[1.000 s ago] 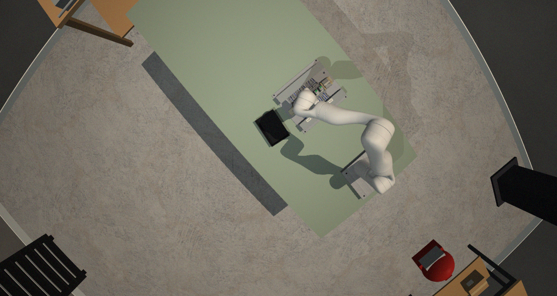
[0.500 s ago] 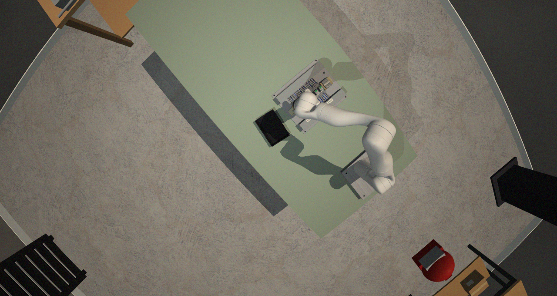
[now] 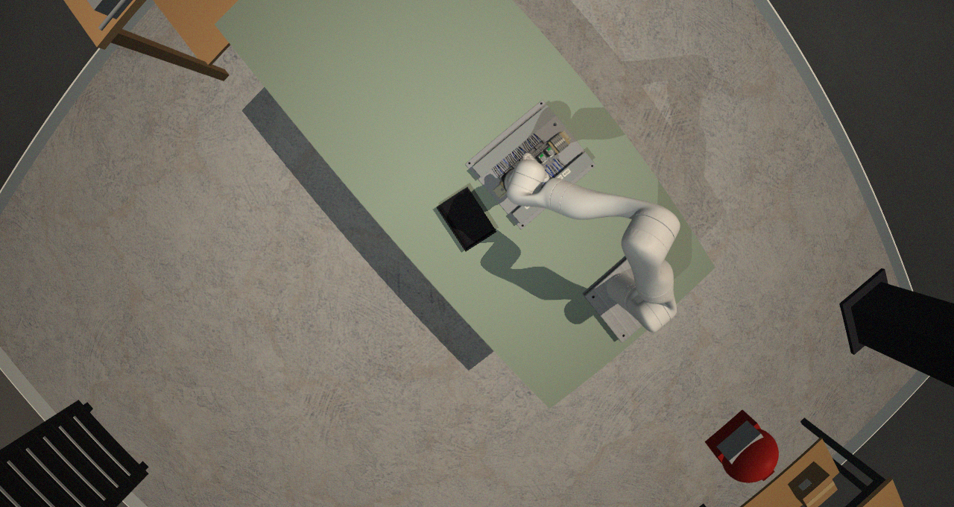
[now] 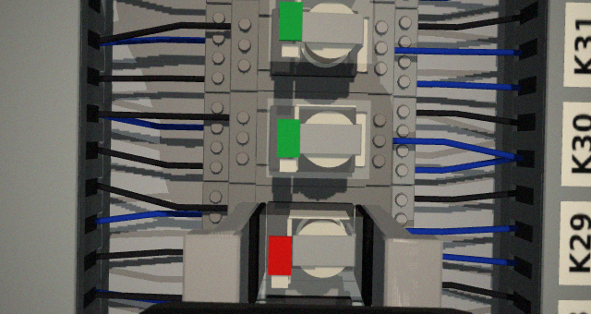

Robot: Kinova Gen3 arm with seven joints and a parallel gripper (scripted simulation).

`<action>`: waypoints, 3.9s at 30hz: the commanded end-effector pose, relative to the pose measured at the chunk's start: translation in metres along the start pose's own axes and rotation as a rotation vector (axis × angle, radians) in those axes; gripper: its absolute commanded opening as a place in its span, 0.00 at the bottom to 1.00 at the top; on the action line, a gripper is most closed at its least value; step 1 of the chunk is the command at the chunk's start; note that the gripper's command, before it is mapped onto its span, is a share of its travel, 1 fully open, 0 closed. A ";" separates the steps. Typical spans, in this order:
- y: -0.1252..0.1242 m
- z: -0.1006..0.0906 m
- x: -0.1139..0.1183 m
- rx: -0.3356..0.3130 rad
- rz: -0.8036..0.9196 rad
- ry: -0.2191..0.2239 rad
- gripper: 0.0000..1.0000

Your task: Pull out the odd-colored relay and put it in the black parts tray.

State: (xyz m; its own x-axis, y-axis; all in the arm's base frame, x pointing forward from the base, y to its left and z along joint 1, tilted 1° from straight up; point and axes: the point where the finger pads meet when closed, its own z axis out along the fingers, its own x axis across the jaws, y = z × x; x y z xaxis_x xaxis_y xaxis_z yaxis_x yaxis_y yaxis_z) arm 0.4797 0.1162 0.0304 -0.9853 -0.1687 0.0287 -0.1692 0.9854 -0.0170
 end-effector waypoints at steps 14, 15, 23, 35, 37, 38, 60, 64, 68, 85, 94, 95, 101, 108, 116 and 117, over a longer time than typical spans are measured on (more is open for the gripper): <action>0.000 -0.001 0.000 0.000 0.000 -0.025 0.00; 0.000 -0.001 0.000 0.000 0.000 -0.028 0.00; 0.000 -0.001 0.001 0.000 0.000 -0.042 0.00; 0.000 -0.001 0.001 0.000 0.000 -0.063 0.00; 0.000 -0.001 0.001 0.000 0.000 -0.063 0.00; 0.000 -0.001 0.001 0.000 0.000 -0.066 0.00; 0.000 -0.001 0.002 0.000 0.000 -0.095 0.00; 0.000 -0.001 0.002 0.000 0.000 -0.101 0.00; 0.000 -0.001 0.003 0.000 0.000 -0.113 0.00; 0.000 -0.001 0.003 0.000 0.000 -0.139 0.00; 0.000 -0.001 0.004 0.000 0.000 -0.147 0.00; 0.000 -0.001 0.004 0.000 0.000 -0.147 0.00; 0.000 -0.002 0.003 0.000 0.000 -0.132 0.00; 0.000 -0.002 0.003 0.000 0.000 -0.120 0.00; 0.000 -0.002 0.003 0.000 0.000 -0.111 0.00; 0.000 -0.002 0.003 0.000 0.000 -0.108 0.00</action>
State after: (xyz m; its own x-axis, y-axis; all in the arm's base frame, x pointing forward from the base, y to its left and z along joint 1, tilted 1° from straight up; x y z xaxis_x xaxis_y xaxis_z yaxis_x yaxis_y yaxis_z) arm 0.4763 0.1156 0.0312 -0.9820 -0.1700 -0.0820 -0.1692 0.9854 -0.0171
